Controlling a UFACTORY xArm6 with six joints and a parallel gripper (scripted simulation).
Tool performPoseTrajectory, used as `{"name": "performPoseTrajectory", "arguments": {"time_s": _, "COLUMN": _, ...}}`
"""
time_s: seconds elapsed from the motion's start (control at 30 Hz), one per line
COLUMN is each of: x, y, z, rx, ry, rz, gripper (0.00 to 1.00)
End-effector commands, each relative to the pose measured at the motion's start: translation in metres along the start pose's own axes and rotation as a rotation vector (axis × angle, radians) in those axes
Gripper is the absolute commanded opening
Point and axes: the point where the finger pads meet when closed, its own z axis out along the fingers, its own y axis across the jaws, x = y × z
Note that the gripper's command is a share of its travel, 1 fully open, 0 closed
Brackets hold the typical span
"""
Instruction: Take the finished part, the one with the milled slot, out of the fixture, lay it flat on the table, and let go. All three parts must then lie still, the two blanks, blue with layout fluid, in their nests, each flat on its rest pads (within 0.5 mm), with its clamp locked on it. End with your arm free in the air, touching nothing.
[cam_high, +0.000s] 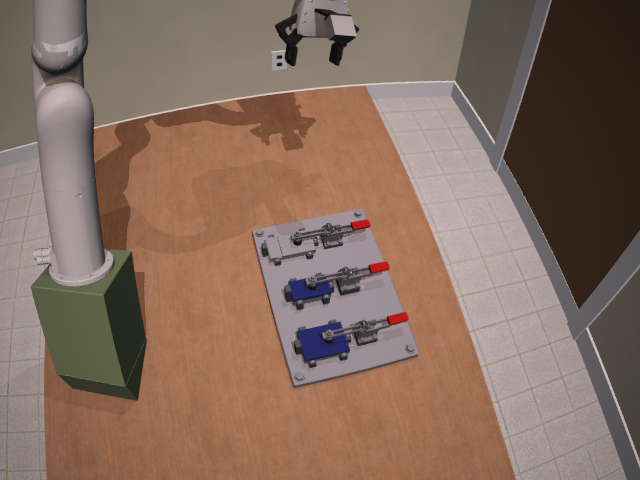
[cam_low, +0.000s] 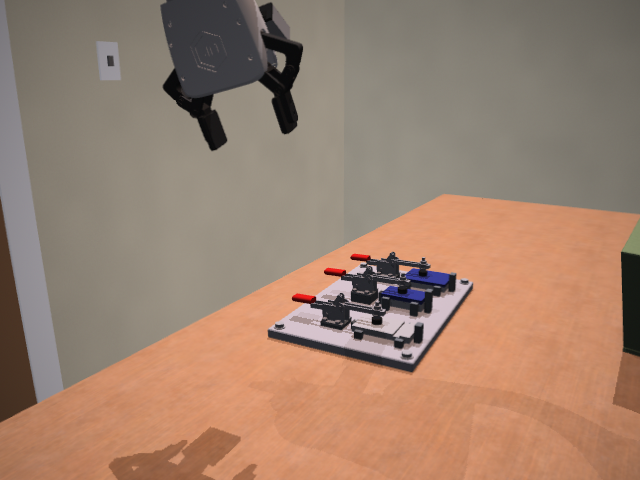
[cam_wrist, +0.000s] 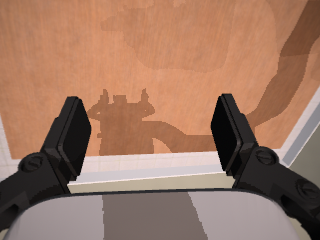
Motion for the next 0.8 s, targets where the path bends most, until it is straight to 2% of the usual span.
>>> {"name": "performPoseTrajectory", "arguments": {"time_s": 0.0, "x": 0.0, "y": -0.002, "z": -0.002, "rx": 0.003, "ry": -0.008, "rz": -0.028, "gripper": 1.0}}
{"name": "performPoseTrajectory", "arguments": {"time_s": 0.33, "x": 0.0, "y": -0.002, "z": -0.002, "rx": 0.003, "ry": -0.008, "rz": -0.028, "gripper": 1.0}}
{"name": "performPoseTrajectory", "arguments": {"time_s": 0.43, "x": 0.005, "y": -0.012, "z": -0.006, "rx": 0.018, "ry": -0.026, "rz": -0.189, "gripper": 1.0}}
{"name": "performPoseTrajectory", "arguments": {"time_s": 0.77, "x": 0.005, "y": -0.012, "z": -0.006, "rx": 0.018, "ry": -0.026, "rz": -0.189, "gripper": 1.0}}
